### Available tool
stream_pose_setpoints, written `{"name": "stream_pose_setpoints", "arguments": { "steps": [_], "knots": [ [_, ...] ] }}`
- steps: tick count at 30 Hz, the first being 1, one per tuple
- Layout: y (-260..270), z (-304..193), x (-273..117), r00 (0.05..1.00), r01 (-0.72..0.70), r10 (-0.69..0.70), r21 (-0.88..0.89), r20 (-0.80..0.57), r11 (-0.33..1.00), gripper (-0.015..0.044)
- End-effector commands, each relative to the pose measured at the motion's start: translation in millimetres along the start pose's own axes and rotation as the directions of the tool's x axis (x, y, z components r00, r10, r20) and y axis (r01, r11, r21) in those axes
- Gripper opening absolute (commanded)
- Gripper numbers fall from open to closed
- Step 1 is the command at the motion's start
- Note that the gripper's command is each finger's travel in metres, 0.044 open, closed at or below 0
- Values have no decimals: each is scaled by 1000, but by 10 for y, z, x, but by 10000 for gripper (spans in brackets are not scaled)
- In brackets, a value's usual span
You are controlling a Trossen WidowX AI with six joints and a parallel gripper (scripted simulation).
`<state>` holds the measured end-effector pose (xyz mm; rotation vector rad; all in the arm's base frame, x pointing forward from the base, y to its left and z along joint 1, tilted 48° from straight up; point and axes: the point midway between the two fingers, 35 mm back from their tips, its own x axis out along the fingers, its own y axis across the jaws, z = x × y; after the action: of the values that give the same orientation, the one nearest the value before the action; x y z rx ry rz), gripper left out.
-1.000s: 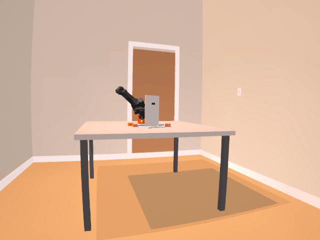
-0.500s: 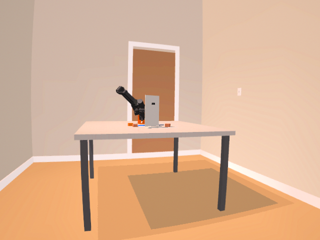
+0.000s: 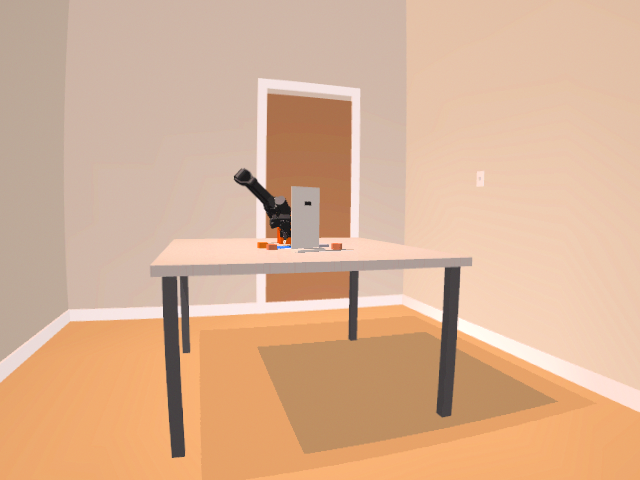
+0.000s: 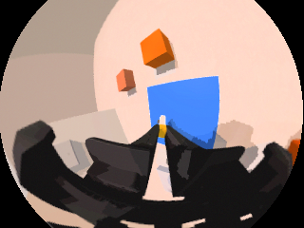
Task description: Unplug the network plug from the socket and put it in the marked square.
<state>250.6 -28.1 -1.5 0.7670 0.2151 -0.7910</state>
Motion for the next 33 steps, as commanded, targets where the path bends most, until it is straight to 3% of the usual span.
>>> {"name": "stream_pose_setpoints", "arguments": {
  "steps": [1, 33],
  "knots": [
    [-38, -4, 19, 1000, 4, -4, -9, -4, 1000, 0],
    [-124, 56, 131, 1000, -3, 3, -13, 2, 1000, 0]
  ]
}}
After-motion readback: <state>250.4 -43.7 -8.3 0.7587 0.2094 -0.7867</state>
